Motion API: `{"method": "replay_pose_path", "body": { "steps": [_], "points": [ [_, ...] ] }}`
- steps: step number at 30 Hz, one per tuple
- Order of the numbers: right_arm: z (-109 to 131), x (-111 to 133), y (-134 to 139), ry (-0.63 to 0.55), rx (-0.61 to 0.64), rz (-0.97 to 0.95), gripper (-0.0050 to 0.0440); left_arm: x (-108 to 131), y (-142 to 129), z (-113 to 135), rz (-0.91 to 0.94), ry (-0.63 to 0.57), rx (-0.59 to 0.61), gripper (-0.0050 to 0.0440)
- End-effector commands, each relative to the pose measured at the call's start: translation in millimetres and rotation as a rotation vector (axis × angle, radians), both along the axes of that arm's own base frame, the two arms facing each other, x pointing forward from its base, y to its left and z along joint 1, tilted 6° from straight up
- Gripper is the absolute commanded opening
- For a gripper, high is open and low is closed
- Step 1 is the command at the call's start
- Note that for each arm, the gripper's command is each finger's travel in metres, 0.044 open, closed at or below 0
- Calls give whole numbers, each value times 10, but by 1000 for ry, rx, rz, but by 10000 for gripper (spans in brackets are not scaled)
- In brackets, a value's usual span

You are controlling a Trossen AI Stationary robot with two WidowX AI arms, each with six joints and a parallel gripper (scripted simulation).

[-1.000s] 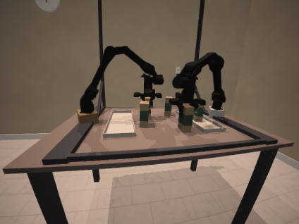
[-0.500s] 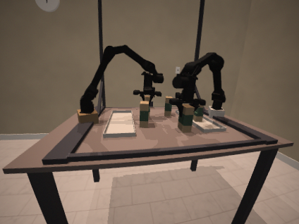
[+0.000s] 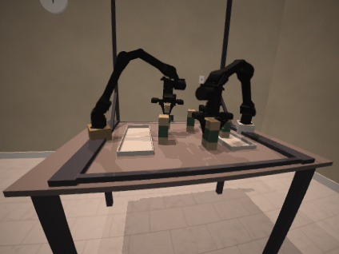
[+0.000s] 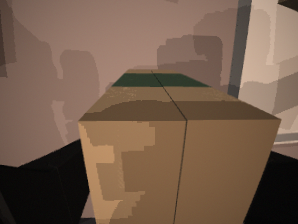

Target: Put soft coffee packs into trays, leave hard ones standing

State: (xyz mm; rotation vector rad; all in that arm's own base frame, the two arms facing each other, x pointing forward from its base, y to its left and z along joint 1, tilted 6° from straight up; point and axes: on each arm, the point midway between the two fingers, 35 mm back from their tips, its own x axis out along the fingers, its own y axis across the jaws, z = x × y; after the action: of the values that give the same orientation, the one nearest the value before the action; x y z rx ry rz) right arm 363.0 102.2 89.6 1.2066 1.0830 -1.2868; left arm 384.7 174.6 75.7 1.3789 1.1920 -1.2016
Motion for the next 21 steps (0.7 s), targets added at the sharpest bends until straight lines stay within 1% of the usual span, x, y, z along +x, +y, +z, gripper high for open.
{"method": "replay_pose_path", "body": {
  "steps": [1, 18, 21],
  "points": [
    [246, 51, 23, -56, 16, -3, 113, 32, 8, 114, -4, -32, 10, 358],
    [245, 50, 23, -56, 16, -3, 113, 32, 8, 114, -4, -32, 10, 358],
    [245, 51, 23, -56, 16, -3, 113, 11, -17, 362, -4, -32, 9, 358]
  ]
}}
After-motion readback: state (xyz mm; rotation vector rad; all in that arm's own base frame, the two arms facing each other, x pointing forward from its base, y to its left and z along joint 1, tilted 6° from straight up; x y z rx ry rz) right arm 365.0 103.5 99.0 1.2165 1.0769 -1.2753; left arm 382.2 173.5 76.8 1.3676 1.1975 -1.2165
